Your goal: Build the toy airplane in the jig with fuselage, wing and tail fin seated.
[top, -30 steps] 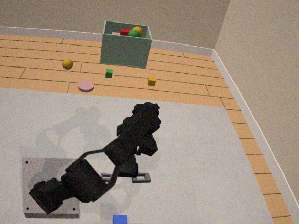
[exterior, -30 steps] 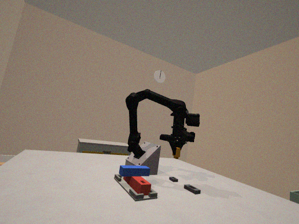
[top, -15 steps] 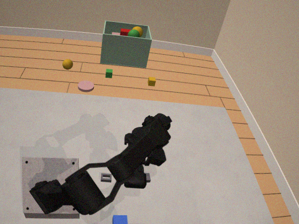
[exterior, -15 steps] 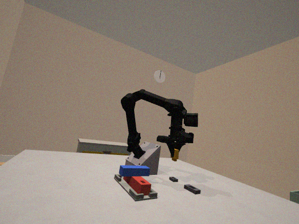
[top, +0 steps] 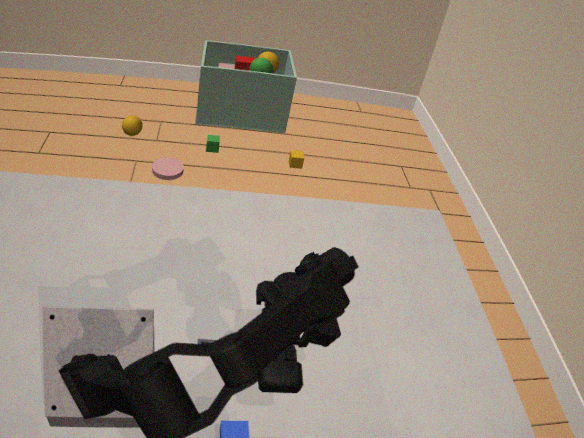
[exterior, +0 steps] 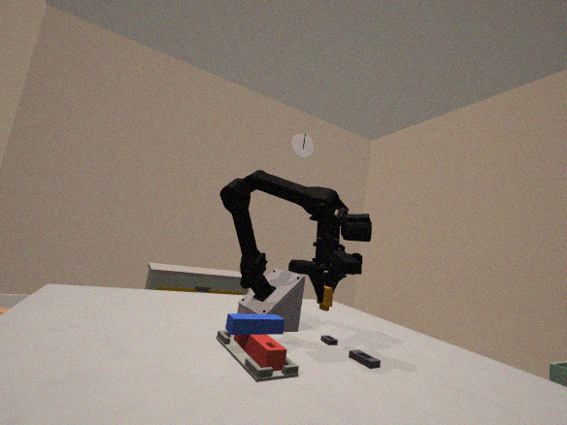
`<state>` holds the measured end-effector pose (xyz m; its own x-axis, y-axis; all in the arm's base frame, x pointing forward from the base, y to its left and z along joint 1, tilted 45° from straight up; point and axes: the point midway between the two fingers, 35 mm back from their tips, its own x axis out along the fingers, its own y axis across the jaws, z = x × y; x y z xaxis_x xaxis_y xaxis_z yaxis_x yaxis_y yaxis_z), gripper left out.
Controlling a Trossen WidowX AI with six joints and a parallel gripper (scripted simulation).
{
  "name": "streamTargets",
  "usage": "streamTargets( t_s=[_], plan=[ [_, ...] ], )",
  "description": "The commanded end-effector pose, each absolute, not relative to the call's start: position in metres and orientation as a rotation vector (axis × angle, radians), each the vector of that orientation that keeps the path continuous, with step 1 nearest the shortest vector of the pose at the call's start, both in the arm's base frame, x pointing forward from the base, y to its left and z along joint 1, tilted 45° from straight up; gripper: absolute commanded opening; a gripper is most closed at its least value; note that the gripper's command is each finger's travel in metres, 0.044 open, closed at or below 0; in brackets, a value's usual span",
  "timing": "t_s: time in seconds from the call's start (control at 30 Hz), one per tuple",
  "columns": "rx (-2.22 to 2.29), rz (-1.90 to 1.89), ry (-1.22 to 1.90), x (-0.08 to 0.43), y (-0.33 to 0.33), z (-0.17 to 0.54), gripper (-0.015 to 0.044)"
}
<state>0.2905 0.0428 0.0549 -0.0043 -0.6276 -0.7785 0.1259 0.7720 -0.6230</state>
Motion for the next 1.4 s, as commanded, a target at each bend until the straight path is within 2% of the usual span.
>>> streamTargets(
  t_s=[0.0,1.37],
  plan=[
    [-0.430,-0.618,1.455,0.296,0.035,0.062,0.0000],
    [-0.512,-0.658,1.449,0.309,-0.067,0.123,0.0000]
  ],
)
